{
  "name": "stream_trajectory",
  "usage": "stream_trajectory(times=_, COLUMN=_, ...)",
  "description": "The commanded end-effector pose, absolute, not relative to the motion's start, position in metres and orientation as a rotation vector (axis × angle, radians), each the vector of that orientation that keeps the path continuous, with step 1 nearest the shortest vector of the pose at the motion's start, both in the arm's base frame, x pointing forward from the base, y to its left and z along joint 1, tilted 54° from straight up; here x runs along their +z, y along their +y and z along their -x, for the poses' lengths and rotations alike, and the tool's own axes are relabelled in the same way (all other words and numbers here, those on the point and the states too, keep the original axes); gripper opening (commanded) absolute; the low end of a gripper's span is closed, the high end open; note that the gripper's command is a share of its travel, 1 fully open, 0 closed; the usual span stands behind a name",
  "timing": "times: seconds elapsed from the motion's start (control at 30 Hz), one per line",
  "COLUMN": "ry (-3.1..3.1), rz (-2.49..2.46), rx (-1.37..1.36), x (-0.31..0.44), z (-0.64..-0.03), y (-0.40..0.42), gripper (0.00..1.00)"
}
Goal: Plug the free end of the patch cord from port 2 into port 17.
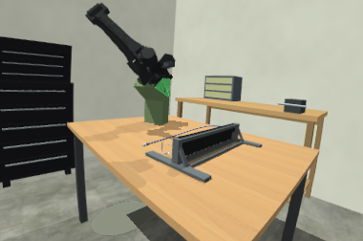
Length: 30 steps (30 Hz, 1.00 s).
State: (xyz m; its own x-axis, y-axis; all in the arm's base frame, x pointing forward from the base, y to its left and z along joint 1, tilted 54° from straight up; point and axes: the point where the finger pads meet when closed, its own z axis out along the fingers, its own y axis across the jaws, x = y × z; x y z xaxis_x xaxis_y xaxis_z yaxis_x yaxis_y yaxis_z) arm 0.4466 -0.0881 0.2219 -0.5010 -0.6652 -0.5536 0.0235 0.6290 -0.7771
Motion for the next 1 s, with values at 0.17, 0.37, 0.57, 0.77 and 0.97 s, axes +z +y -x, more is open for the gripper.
stream_trajectory(times=0.17, ry=1.906, rz=0.517, rx=-0.946, x=0.226, z=-0.457, y=-0.092, gripper=0.00)
stream_trajectory(times=0.37, ry=1.897, rz=0.511, rx=-0.950, x=0.219, z=-0.489, y=-0.107, gripper=0.00)
stream_trajectory(times=0.57, ry=1.896, rz=0.510, rx=-0.952, x=0.209, z=-0.518, y=-0.122, gripper=0.00)
stream_trajectory(times=0.77, ry=1.897, rz=0.511, rx=-0.953, x=0.193, z=-0.558, y=-0.142, gripper=0.00)
stream_trajectory(times=0.97, ry=1.904, rz=0.513, rx=-0.952, x=0.184, z=-0.573, y=-0.150, gripper=0.00)
